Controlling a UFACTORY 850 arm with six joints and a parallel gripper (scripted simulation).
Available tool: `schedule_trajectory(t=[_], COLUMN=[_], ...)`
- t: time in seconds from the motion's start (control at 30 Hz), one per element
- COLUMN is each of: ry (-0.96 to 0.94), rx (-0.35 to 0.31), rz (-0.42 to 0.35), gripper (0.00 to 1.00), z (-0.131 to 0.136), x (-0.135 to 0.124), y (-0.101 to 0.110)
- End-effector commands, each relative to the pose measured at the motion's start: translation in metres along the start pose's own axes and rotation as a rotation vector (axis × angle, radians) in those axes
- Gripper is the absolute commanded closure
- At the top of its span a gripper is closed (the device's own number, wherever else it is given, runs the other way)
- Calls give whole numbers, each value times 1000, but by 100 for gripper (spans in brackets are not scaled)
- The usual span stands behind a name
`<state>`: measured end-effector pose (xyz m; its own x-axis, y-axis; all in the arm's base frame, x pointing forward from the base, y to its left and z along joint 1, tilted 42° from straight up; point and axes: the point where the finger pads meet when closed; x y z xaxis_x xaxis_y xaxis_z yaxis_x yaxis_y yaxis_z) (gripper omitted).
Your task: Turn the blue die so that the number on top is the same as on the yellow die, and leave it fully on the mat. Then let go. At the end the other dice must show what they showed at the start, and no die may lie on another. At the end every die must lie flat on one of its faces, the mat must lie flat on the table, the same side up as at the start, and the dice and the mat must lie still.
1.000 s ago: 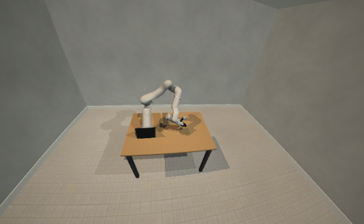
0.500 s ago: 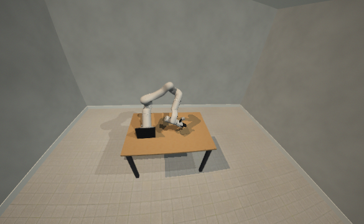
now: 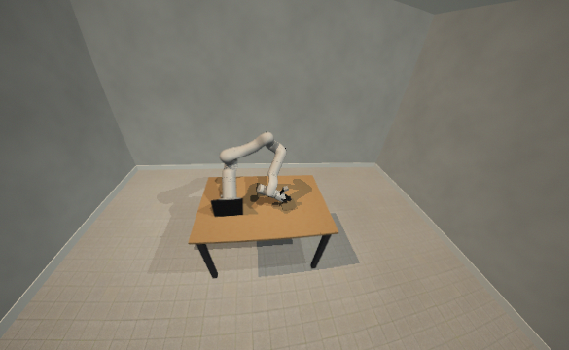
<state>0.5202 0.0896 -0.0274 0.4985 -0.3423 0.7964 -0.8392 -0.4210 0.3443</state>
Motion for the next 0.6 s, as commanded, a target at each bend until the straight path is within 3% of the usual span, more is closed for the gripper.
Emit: schedule_trajectory(t=[0.0,0.57], ry=[0,0], rx=[-1,-1], rz=[2,2], gripper=[85,85], z=[-4,-8], x=[-15,-31], y=[-9,-18])
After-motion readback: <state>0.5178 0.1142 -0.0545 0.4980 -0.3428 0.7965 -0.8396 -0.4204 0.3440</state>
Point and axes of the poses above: the point where the finger pads meet when closed, its own y axis back along the fingers, its own z axis across the jaws, x = y × z, and after that the axes turned 14 degrees about y, right-handed
